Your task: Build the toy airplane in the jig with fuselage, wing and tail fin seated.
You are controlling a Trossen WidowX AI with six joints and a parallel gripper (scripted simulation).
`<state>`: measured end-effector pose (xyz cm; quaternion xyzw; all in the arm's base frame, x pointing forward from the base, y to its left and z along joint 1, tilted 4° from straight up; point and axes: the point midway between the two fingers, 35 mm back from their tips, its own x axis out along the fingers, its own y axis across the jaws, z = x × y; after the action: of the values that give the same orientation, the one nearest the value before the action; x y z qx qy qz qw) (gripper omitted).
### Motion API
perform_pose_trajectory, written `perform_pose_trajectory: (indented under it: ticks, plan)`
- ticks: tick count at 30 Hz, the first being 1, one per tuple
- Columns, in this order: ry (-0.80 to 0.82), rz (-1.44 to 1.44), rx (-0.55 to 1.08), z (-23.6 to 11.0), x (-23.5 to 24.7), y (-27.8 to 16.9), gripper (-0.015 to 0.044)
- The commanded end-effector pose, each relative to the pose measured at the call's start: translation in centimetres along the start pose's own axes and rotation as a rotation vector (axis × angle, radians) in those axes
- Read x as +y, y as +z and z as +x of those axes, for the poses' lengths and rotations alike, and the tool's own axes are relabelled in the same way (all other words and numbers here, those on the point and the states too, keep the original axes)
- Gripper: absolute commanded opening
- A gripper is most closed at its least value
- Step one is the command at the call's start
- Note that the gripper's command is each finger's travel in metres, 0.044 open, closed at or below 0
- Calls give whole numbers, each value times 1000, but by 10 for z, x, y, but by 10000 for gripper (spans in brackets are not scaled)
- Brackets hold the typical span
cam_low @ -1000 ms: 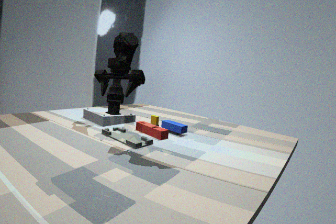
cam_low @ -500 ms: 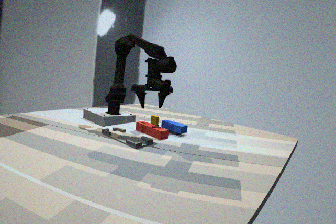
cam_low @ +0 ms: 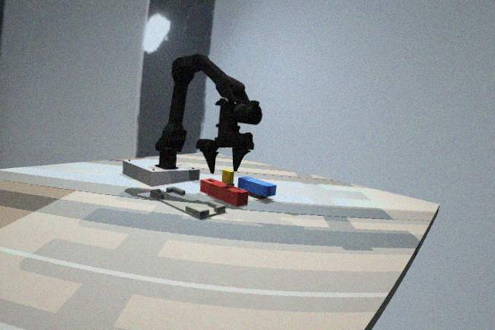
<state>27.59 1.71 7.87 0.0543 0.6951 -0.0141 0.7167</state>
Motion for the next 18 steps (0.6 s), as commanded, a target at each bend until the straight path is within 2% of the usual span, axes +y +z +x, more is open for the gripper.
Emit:
perform_pose_trajectory:
  ticks: [1,5,18]
  plan:
    - [7,0,1,11,1,-2,440]
    - [7,0,1,25,1,-2,440]
    - [7,0,1,38,1,-1,440]
